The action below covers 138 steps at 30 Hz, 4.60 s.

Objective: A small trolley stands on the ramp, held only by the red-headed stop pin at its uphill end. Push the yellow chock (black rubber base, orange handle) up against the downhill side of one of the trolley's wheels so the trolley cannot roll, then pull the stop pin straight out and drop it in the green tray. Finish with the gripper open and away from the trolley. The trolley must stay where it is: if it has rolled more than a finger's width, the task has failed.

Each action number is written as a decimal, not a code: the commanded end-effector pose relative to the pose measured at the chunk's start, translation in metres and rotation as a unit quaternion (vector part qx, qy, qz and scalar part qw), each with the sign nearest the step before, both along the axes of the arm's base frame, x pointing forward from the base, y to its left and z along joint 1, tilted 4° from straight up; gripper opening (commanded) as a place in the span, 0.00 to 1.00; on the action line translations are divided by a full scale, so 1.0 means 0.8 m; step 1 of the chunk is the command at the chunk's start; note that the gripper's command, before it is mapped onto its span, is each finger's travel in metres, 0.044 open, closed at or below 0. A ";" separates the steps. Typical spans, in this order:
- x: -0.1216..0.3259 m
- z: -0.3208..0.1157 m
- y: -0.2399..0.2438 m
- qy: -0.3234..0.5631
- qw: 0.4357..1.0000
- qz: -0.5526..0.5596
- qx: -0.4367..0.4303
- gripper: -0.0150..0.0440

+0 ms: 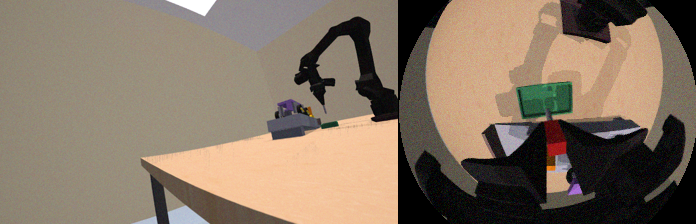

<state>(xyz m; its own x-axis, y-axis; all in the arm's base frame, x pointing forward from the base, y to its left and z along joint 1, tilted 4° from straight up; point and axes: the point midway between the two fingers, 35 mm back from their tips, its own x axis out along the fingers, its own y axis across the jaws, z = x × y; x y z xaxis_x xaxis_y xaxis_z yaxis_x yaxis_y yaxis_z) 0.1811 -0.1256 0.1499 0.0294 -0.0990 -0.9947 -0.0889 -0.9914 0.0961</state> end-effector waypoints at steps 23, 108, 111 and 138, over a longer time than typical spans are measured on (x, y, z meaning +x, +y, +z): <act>-0.003 -0.075 -0.042 0.006 0.997 -0.005 -0.082 0.25; 0.003 -0.111 0.012 0.006 0.997 -0.004 -0.077 0.80; 0.003 -0.111 0.012 0.006 0.997 -0.004 -0.077 0.83; -0.001 -0.027 0.022 0.006 0.997 -0.005 -0.079 1.00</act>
